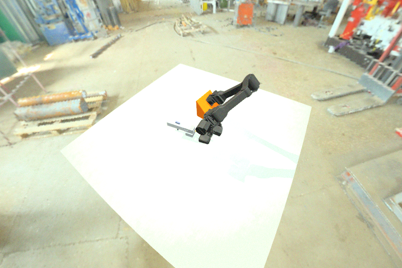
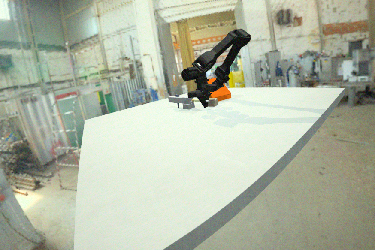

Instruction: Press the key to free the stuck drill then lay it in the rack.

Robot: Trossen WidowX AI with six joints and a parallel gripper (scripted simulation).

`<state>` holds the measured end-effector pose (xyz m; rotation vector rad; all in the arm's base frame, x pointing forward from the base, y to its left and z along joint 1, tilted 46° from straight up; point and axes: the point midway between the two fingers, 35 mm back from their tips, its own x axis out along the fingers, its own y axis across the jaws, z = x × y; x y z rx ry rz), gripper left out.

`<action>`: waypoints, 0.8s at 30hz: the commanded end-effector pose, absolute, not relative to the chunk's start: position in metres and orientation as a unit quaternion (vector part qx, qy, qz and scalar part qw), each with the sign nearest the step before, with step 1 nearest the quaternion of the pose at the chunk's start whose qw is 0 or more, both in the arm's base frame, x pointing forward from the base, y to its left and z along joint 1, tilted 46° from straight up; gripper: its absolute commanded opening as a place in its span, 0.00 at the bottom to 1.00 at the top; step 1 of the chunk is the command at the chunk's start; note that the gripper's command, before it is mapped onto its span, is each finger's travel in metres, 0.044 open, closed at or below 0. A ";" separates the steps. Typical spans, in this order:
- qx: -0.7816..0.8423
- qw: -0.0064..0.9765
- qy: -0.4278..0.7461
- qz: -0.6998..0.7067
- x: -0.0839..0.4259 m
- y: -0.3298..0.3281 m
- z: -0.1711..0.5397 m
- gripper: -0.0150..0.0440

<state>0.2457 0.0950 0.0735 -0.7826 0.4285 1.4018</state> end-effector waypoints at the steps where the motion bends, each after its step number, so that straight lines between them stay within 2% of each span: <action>1: -0.348 0.675 0.192 0.621 0.245 0.100 0.079 0.25; 24: -0.348 0.676 0.192 0.621 0.239 0.106 0.091 0.25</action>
